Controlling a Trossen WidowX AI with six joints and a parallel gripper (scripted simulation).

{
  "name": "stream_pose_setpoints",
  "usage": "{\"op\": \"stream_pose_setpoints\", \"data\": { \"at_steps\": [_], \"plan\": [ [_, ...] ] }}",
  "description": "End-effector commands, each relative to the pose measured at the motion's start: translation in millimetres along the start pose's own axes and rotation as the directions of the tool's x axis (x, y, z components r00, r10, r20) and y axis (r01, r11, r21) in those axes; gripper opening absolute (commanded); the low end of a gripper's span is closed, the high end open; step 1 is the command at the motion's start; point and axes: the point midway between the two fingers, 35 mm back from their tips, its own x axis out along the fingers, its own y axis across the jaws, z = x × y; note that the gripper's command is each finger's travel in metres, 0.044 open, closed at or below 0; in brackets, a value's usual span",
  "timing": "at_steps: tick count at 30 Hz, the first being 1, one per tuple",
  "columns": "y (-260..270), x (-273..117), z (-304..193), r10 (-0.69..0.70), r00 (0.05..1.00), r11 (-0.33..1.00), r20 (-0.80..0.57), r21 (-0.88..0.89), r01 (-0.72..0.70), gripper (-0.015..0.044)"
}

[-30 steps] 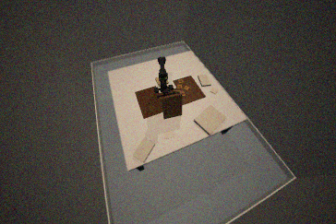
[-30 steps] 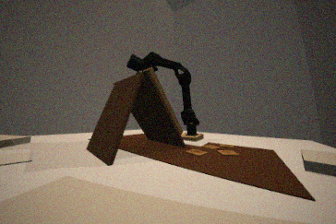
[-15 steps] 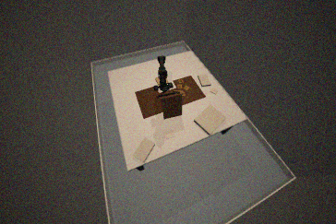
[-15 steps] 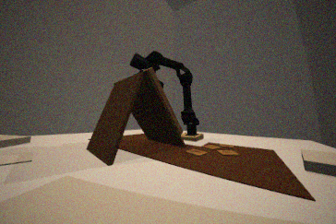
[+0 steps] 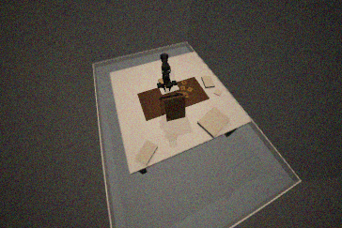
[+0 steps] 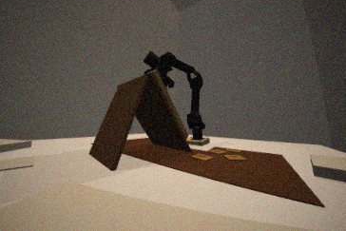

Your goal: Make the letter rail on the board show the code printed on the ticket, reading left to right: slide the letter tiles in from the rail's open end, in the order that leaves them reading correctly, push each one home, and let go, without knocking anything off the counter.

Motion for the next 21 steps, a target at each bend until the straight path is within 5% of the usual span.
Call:
{"op": "stream_pose_setpoints", "data": {
  "at_steps": [1, 7, 11, 21],
  "plan": [
    [12.2, -29.7, -9.6, 0.004, 0.988, 1.000, 0.154, 0.018, -0.007, 0.0289],
    [28.1, -74.9, -33.8, 0.016, 0.924, 1.000, 0.381, 0.011, -0.022, 0.0440],
    [34.7, -99.9, -53.5, 0.027, 0.867, 1.000, 0.498, -0.012, -0.024, 0.0440],
    [35.0, -101.0, -54.5, 0.028, 0.864, 1.000, 0.503, -0.013, -0.025, 0.0440]
  ]
}}
